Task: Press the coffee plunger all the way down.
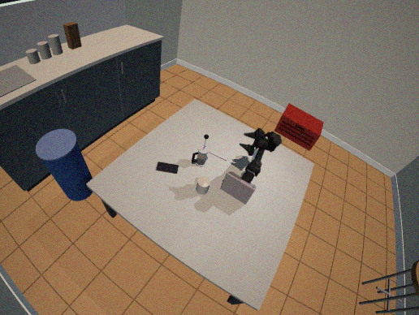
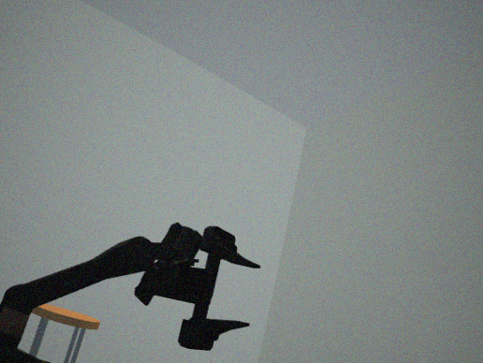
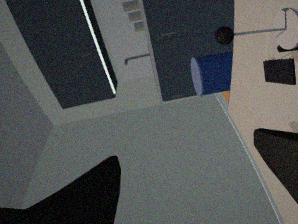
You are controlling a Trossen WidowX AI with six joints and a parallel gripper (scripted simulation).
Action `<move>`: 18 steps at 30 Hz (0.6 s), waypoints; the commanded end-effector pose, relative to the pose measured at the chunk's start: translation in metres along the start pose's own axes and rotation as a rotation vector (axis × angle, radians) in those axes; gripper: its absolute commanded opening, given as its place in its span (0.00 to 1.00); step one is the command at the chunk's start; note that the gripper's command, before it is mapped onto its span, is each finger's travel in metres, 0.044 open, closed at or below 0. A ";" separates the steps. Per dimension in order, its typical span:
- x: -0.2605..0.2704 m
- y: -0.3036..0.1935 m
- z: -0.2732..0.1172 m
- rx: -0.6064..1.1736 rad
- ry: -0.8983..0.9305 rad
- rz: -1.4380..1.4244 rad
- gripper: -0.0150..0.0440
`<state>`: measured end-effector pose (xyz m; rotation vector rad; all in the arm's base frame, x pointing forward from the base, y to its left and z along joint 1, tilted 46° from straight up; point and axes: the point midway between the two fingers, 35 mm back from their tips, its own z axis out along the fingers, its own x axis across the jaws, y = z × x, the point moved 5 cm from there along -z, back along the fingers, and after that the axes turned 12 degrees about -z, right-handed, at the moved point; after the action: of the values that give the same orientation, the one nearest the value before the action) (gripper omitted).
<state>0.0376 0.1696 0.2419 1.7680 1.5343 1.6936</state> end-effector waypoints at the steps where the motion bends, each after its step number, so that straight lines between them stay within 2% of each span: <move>1: 0.001 -0.001 0.001 0.007 -0.005 0.012 0.98; 7: 0.010 -0.001 0.019 -0.007 -0.092 -0.110 1.00; 13: 0.024 0.005 0.067 -0.040 -0.295 -0.525 1.00; 18: 0.025 0.016 0.120 0.006 -0.485 -0.871 1.00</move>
<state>0.0860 0.2135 0.2416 1.3793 1.6142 1.1926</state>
